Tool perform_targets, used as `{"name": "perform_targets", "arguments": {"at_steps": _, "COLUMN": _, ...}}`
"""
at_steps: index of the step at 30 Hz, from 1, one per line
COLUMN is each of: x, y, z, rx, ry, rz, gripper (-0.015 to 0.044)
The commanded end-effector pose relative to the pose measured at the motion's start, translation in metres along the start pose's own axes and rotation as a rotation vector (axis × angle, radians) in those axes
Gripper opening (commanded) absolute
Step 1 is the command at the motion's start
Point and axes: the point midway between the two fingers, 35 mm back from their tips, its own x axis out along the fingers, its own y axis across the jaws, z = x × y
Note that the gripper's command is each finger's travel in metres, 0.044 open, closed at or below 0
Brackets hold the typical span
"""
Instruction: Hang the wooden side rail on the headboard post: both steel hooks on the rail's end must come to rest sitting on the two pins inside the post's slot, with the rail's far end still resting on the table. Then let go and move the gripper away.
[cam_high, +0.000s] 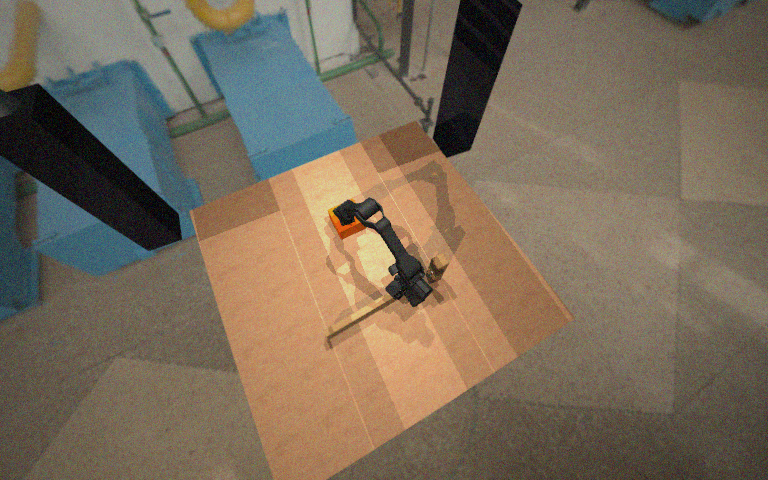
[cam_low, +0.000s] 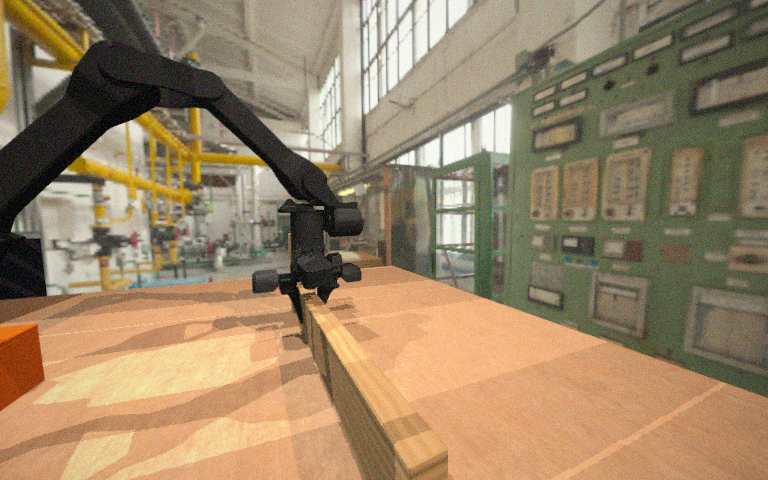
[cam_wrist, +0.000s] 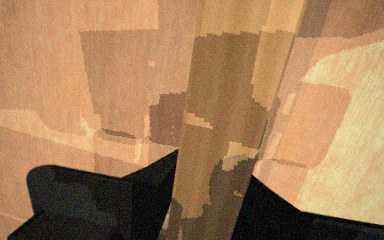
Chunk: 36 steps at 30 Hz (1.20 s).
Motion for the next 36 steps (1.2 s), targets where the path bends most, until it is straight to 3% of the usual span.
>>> {"name": "perform_targets", "arguments": {"at_steps": 1, "x": -0.0019, "y": 0.0000, "z": -0.0001, "rx": -0.017, "ry": -0.003, "rz": 0.001, "gripper": 0.0000}}
{"name": "perform_targets", "arguments": {"at_steps": 36, "x": -0.0078, "y": 0.0000, "z": -0.0001, "rx": -0.017, "ry": -0.003, "rz": 0.001, "gripper": 0.0000}}
